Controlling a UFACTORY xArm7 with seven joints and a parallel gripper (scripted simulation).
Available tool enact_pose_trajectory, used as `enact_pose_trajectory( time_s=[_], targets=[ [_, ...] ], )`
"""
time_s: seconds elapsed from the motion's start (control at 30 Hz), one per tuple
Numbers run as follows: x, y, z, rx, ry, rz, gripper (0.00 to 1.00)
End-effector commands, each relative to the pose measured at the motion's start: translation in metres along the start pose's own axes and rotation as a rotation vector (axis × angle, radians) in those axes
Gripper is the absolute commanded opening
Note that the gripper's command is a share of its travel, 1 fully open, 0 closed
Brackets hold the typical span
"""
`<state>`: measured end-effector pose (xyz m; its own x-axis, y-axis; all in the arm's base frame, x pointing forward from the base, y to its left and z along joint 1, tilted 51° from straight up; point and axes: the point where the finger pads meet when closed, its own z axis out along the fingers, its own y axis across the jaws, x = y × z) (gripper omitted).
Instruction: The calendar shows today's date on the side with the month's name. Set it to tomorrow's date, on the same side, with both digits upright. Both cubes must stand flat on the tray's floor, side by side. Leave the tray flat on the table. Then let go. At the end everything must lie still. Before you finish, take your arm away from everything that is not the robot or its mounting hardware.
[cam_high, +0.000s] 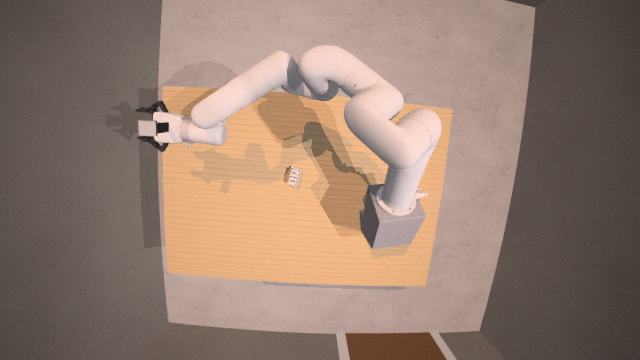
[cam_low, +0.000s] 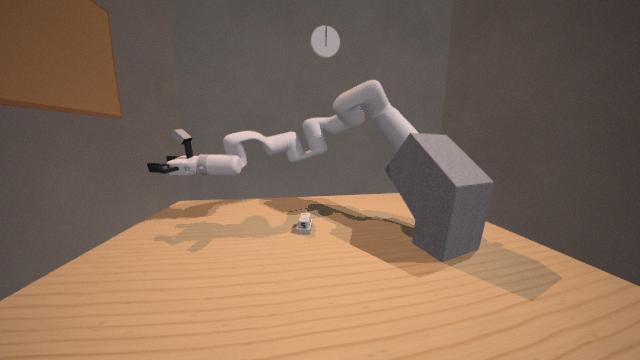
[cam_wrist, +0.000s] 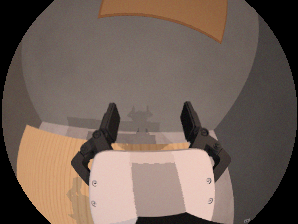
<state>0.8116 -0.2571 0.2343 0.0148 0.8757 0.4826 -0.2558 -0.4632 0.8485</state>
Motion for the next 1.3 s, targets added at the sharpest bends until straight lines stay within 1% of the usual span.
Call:
enact_pose_trajectory(
  time_s=[0.0, 0.53, 0.6, 0.63, 0.67, 0.7, 0.73, 0.77, 0.83, 0.87, 0.93, 0.97, 1.0, 1.1, 1.13, 1.23, 1.27],
  targets=[
    [0.004, 0.0, 0.001, -0.001, 0.004, 0.002, 1.0],
    [0.004, 0.0, 0.001, -0.001, 0.004, 0.002, 1.0],
    [0.005, -0.003, 0.001, 0.006, 0.006, 0.0, 1.0],
    [0.009, -0.01, -0.001, 0.023, 0.011, -0.005, 1.0],
    [0.015, -0.023, -0.003, 0.052, 0.019, -0.013, 1.0],
    [0.025, -0.044, -0.007, 0.097, 0.032, -0.026, 1.0],
    [0.025, -0.044, -0.007, 0.097, 0.032, -0.026, 1.0],
    [0.037, -0.071, -0.014, 0.159, 0.049, -0.045, 1.0],
    [0.037, -0.071, -0.014, 0.159, 0.049, -0.045, 1.0],
    [0.052, -0.105, -0.025, 0.238, 0.071, -0.071, 1.0],
    [0.052, -0.105, -0.025, 0.238, 0.071, -0.071, 1.0],
    [0.066, -0.138, -0.039, 0.319, 0.093, -0.1, 1.0],
    [0.069, -0.144, -0.042, 0.334, 0.097, -0.106, 1.0],
    [0.069, -0.144, -0.042, 0.334, 0.097, -0.106, 1.0],
    [0.084, -0.186, -0.064, 0.44, 0.125, -0.148, 1.0],
    [0.085, -0.188, -0.065, 0.445, 0.127, -0.15, 1.0],
    [0.095, -0.217, -0.084, 0.523, 0.147, -0.185, 1.0]
  ],
)
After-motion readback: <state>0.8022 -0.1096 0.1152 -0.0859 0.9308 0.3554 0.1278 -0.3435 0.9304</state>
